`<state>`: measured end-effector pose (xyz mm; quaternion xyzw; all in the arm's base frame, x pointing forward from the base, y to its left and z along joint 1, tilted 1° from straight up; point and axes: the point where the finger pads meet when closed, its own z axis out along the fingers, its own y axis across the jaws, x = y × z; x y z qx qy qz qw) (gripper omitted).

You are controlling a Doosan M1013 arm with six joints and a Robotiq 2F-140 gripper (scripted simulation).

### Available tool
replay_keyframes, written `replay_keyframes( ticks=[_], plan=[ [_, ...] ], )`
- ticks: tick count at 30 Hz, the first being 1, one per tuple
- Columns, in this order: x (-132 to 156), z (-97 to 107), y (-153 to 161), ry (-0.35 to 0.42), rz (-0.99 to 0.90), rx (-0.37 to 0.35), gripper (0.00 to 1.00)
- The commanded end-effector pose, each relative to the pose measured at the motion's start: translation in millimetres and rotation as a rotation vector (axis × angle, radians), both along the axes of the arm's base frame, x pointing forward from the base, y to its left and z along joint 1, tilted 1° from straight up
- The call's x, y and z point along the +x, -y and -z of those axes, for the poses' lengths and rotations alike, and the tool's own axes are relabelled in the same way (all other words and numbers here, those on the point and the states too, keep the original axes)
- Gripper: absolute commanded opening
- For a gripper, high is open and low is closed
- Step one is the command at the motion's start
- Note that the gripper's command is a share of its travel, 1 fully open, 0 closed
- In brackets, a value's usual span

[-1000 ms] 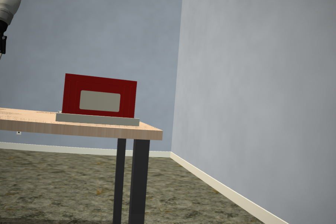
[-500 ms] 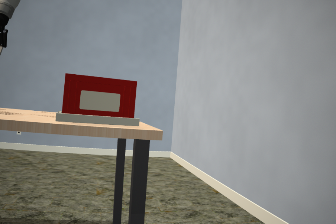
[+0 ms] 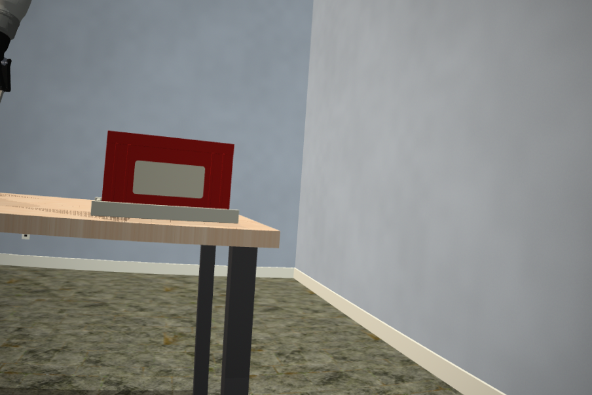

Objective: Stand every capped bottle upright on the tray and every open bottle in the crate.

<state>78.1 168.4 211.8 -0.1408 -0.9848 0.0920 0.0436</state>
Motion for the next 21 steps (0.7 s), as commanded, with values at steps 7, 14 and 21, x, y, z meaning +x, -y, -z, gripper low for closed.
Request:
replay_keyframes(
  ticks=[7, 14, 21],
  plan=[
    [16.9, 11.2, 11.5, 0.016, 0.088, 0.009, 1.0],
    [33.8, 22.5, 23.0, 0.032, 0.175, 0.018, 1.0],
    [42.6, 24.7, 29.6, 0.041, 0.219, 0.021, 1.0]
  ],
)
